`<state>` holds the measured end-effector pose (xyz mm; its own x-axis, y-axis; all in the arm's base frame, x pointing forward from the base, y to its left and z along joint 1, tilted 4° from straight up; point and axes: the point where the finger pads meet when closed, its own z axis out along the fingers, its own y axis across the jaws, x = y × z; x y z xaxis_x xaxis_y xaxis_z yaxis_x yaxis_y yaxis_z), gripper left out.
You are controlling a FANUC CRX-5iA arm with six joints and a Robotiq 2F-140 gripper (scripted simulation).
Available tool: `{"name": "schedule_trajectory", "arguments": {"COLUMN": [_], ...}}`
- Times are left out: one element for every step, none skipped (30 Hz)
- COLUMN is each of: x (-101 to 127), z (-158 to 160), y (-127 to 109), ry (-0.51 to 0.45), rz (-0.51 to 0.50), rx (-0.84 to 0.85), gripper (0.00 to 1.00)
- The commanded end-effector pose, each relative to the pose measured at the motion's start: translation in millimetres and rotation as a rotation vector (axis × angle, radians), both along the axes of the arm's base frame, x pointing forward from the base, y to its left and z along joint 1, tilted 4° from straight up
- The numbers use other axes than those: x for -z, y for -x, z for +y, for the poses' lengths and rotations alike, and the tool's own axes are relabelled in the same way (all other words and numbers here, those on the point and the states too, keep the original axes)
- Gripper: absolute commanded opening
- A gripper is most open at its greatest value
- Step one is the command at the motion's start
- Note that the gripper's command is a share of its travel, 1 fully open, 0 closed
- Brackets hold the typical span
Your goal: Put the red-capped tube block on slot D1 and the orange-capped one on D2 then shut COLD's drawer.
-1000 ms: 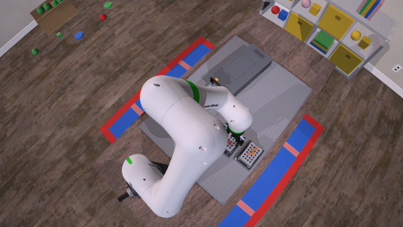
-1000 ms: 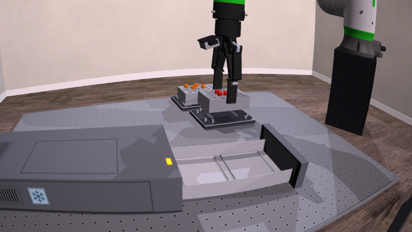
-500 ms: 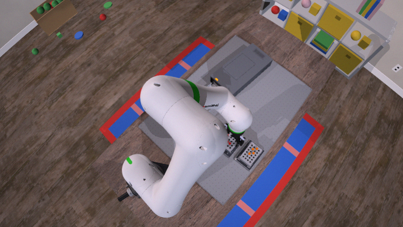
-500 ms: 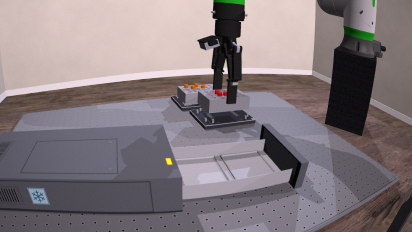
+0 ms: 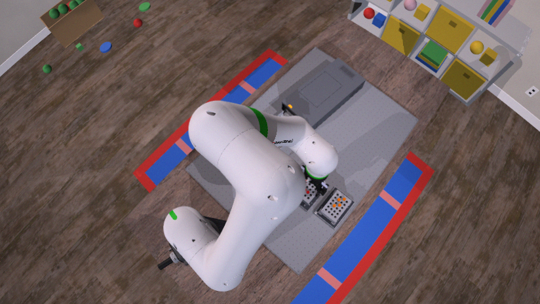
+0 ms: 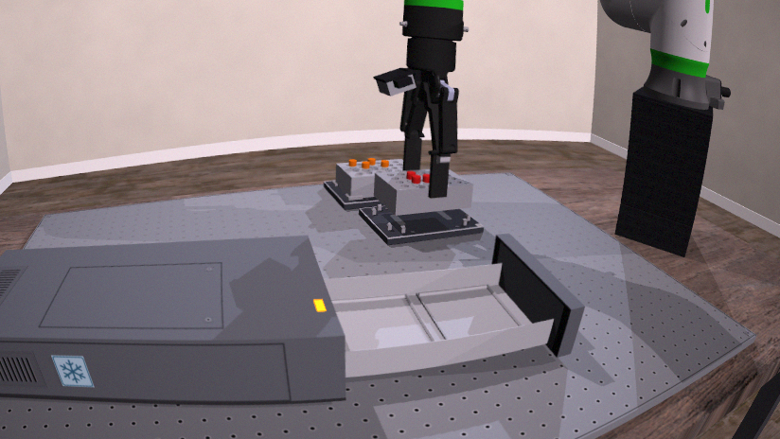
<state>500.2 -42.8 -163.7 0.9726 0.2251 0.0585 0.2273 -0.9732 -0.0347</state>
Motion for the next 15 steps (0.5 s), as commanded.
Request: {"name": "schedule_trajectory", "arguments": {"x": [-0.3,-0.2,0.0,0.1,0.3,0.4,0.6,0.7,0.7,0.7,0.8,1.0,1.1,1.3,1.4], "z": [-0.1,-0.1,-0.1,-0.1,-0.1,-0.1,-0.1,-0.1,-0.1,-0.1,0.0,0.0,0.0,0.0,0.0], "y": [-0.8,-0.8,-0.8,-0.8,-0.8,-0.8,-0.8,-0.8,-0.8,-0.8,-0.8,-0.8,-0.8,-0.8,-0.8], "ry": [0.0,0.0,0.0,0.0,0.0,0.0,0.0,0.0,0.0,0.0,0.0,0.0,0.0,0.0,0.0], "rz": [-0.002,-0.002,-0.002,-0.002,-0.002,-0.002,-0.002,-0.002,-0.002,-0.002,-0.002,-0.002,-0.002,-0.002,-0.002], "rx": [0.0,0.0,0.0,0.0,0.0,0.0,0.0,0.0,0.0,0.0,0.0,0.0,0.0,0.0,0.0], "gripper": [0.1,0.1,0.1,0.1,0.1,0.1,0.1,0.1,0.1,0.1,0.1,0.1,0.1,0.1,0.1]}}
